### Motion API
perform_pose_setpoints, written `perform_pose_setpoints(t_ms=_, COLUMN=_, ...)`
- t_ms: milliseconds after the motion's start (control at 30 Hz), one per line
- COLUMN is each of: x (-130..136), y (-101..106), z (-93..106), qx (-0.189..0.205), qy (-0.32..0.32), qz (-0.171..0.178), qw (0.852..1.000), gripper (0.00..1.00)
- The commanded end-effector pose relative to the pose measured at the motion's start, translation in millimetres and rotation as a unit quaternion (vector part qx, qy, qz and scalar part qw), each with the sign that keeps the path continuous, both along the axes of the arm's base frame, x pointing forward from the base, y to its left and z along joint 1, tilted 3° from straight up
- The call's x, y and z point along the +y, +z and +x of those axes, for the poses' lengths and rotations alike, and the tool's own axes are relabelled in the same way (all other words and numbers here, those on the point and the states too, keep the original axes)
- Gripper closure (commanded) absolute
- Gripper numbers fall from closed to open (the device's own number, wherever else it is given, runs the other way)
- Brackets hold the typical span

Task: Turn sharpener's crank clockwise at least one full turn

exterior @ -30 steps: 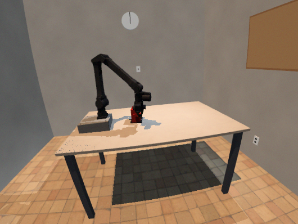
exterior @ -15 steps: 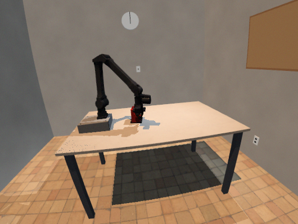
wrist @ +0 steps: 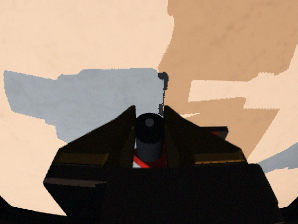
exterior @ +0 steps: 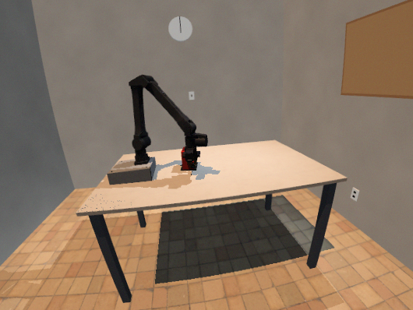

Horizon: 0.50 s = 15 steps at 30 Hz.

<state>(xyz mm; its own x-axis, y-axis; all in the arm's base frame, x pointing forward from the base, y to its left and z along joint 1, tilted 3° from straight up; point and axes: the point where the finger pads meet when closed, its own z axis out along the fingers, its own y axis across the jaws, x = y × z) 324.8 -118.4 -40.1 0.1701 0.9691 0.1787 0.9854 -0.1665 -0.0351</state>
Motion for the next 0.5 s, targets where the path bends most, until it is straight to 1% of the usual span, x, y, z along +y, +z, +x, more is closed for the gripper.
perform_pose_setpoints(t_ms=0, x=0.0, y=-6.4, z=-1.8, qx=0.001, qy=0.001, qz=0.006, qw=1.0, gripper=0.85)
perform_pose_setpoints(t_ms=267, x=0.9, y=-13.1, z=-11.6, qx=0.0, qy=0.001, qz=0.005, qw=1.0, gripper=0.85)
perform_pose_setpoints(t_ms=467, x=0.1, y=-8.3, z=-15.1, qx=-0.012, qy=0.0, qz=-0.001, qw=1.0, gripper=0.85)
